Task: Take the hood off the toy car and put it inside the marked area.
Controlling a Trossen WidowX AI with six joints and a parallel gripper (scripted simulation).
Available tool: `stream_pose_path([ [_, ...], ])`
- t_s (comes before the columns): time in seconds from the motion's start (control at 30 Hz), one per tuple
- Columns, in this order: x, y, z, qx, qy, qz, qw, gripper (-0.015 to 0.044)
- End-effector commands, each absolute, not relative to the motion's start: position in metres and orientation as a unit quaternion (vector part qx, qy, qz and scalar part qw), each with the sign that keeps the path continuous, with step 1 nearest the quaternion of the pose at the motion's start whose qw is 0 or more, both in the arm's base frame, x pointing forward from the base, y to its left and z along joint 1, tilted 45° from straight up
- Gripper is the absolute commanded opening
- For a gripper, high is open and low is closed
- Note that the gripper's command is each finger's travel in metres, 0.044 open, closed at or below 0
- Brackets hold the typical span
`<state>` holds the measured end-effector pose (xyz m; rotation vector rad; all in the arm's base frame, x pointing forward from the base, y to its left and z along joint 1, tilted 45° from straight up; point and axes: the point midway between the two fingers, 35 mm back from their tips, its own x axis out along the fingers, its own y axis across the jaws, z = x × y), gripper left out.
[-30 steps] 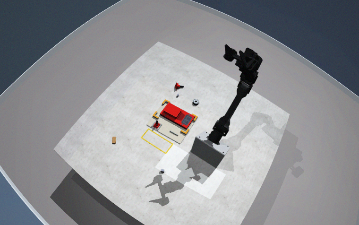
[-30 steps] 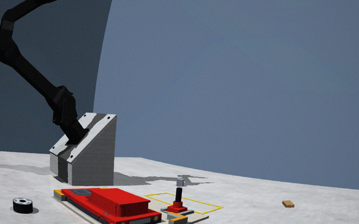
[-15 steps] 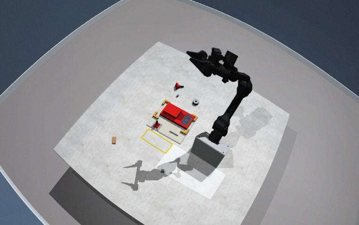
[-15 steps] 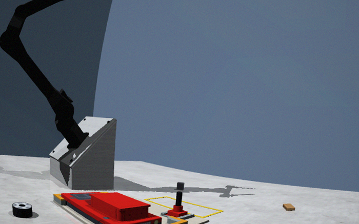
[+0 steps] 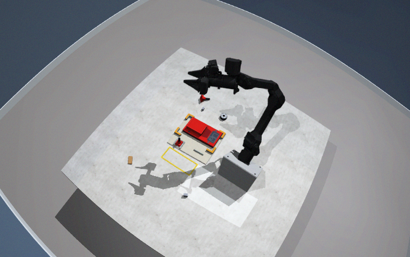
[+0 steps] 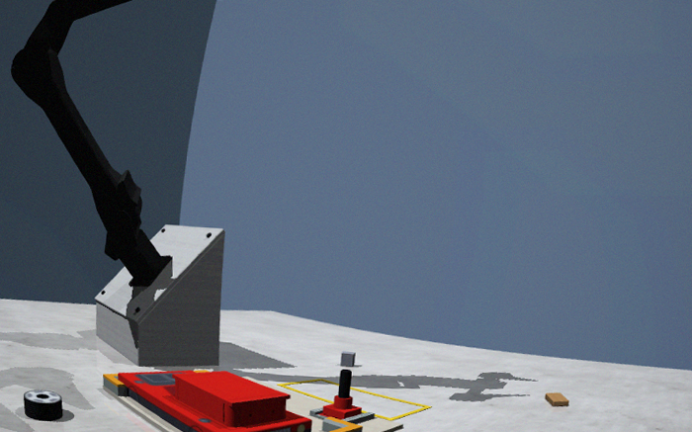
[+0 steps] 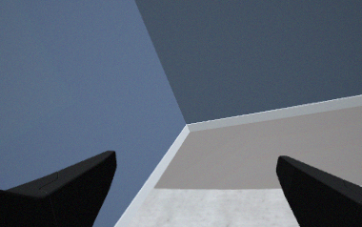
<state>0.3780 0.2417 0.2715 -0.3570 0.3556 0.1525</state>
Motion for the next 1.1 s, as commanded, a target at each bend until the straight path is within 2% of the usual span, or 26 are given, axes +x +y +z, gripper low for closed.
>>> stream_pose_path([
  [0.0,0.397,0.202,0.239,-0.188,0.235,0.027,0.953,0.044],
  [0.23,0.415,0.131,0.189,-0.208,0.336,-0.058,0.917,0.044],
  [0.47,0.411,0.049,0.137,-0.229,0.453,-0.153,0.848,0.044],
  [0.9,0.341,-0.093,0.067,-0.23,0.665,-0.295,0.647,0.044],
  [1.07,0.33,-0.106,0.063,-0.227,0.685,-0.305,0.621,0.044],
])
